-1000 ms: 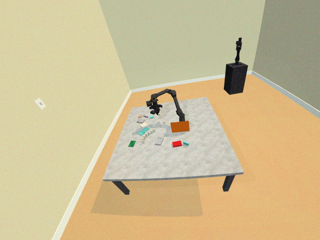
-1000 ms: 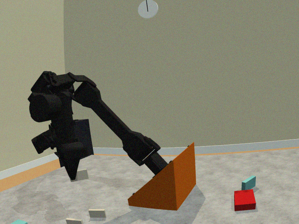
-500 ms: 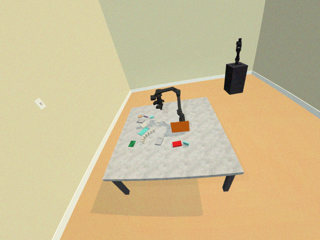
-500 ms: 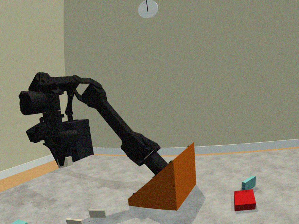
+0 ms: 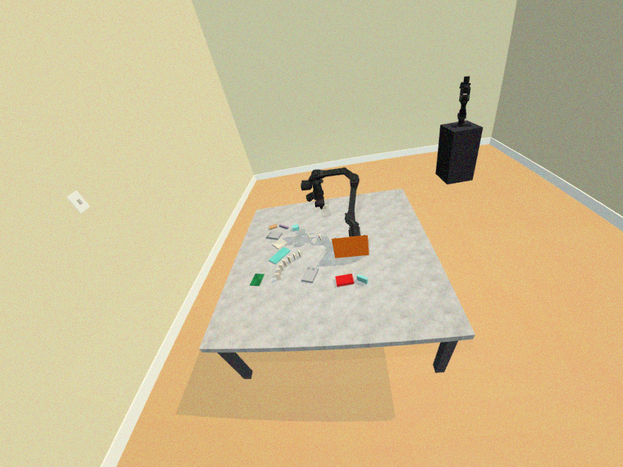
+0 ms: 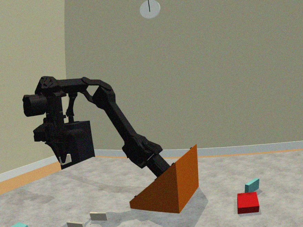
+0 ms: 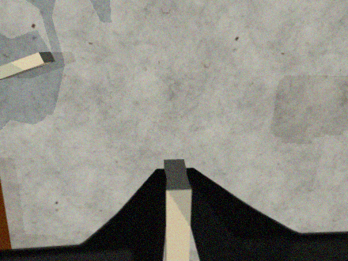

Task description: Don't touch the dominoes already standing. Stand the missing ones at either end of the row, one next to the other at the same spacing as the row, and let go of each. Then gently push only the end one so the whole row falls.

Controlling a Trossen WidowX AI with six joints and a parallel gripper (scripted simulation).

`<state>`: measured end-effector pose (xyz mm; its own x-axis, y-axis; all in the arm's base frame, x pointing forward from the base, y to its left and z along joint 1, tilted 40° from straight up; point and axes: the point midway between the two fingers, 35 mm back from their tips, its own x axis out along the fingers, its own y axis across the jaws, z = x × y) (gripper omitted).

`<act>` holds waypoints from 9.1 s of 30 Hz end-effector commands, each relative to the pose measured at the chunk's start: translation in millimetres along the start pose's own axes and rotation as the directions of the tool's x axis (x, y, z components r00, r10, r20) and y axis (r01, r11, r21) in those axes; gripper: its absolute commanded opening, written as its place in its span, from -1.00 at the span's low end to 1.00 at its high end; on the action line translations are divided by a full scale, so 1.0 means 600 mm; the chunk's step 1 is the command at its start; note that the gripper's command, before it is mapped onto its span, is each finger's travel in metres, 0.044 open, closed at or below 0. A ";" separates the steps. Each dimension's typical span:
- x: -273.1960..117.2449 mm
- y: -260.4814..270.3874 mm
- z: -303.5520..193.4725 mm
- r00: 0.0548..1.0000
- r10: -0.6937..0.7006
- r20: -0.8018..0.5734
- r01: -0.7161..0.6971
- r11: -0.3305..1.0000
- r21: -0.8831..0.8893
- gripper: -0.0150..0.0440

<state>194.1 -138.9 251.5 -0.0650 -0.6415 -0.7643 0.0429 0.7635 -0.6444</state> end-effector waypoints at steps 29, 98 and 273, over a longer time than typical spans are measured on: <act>0.096 0.050 0.016 0.841 0.405 0.359 -0.468 0.877 0.108 -0.40; 0.057 -0.001 -0.062 0.021 0.022 1.000 0.023 0.999 -0.022 -0.40; 0.228 -0.005 -0.007 1.000 -0.014 -0.006 0.007 0.043 0.999 0.56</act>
<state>180.9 -229.0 151.8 -0.0734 -0.6572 -0.7501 0.9973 -0.0515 -0.0525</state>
